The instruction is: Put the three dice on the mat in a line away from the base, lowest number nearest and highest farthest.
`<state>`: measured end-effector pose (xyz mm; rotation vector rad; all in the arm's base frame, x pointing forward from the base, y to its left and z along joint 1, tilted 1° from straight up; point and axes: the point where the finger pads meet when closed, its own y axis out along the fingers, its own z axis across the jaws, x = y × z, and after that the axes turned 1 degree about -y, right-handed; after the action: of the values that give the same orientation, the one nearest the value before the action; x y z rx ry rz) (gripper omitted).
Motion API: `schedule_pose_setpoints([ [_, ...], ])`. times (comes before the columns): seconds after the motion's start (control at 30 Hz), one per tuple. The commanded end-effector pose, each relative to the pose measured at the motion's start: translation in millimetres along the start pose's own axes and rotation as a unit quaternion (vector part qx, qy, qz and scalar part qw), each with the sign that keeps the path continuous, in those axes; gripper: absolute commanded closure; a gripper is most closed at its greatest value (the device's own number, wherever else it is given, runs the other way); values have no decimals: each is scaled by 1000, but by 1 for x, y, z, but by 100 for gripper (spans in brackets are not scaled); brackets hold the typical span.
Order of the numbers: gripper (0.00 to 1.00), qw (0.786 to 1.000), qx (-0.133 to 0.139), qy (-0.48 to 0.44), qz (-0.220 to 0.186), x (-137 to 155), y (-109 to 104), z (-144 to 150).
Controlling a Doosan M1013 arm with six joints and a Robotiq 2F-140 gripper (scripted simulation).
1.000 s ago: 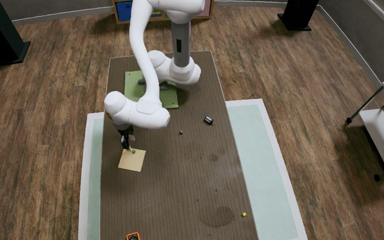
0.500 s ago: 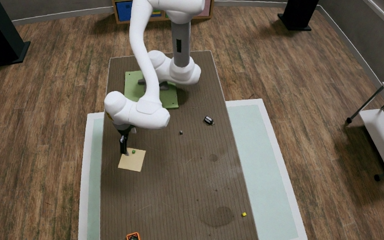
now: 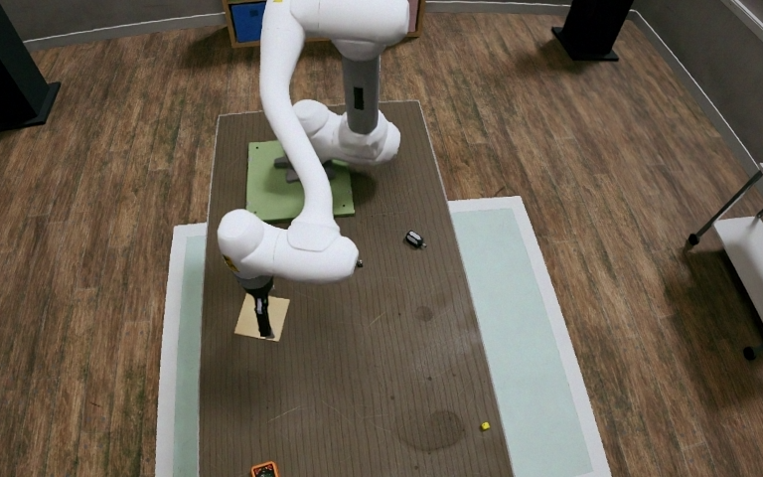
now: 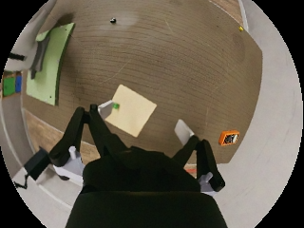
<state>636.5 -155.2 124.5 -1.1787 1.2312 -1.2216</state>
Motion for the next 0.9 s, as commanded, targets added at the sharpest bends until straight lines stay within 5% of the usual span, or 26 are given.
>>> schedule_pose_setpoints([
  [0.0,0,997,-2,-72,2,-20,-6,50],
  [0.17,0,984,-2,-175,3,-59,-12,116],
  [0.23,0,984,-2,-181,3,-61,-12,119],
  [0.27,0,973,-1,-229,3,-84,-13,148],
  [0.37,0,971,-1,-240,3,-89,-14,155],
  [0.4,0,956,-1,-294,3,-117,-14,186],
  [0.73,0,906,-1,-422,3,-195,-12,254],
  [0.77,0,884,-1,-468,3,-227,-10,275],
  [0.87,0,860,-1,-510,3,-259,-8,294],
])
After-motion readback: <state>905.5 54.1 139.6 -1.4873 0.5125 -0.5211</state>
